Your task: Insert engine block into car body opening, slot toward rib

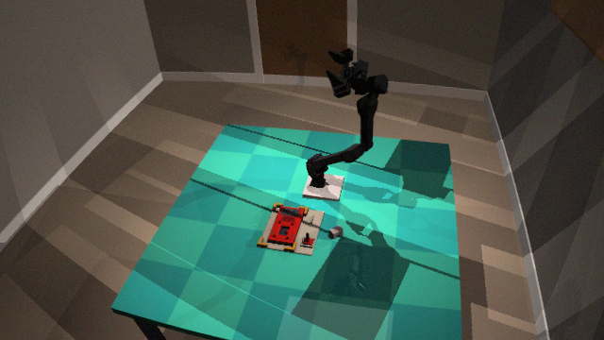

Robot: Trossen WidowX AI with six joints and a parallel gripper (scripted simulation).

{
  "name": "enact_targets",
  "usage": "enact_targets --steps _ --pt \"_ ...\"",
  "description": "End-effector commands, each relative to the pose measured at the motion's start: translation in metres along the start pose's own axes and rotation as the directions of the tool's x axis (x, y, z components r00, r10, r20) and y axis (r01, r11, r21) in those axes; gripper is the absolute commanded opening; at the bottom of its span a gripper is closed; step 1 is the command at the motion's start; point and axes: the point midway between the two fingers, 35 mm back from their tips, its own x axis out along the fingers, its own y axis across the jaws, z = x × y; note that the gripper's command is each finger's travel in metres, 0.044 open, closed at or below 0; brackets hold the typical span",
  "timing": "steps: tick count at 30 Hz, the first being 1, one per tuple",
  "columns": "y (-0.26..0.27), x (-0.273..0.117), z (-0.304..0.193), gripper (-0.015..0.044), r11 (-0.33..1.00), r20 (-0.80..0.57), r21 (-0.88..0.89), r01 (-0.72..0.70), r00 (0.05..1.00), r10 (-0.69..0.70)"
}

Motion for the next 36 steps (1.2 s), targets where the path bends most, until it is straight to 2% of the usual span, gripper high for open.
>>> enact_targets --steps 1,2,16,29,36 --pt "0.000 0.000 0.000 0.0426 1.000 0.000 0.000 0.000 1.000 0.000" --pt "-0.001 0.000 -0.001 0.0440 1.000 -0.001 0.005 0.000 1.000 0.000" --pt "-0.042 0.012 -0.051 0.0440 0.909 -0.067 0.416 -0.014 0.997 0.045" --pt "-0.060 0.026 -0.113 0.0440 0.680 -0.147 0.733 0.013 0.979 0.140" --pt "-0.059 0.038 -0.144 0.0440 0.505 -0.176 0.862 0.048 0.962 0.210"
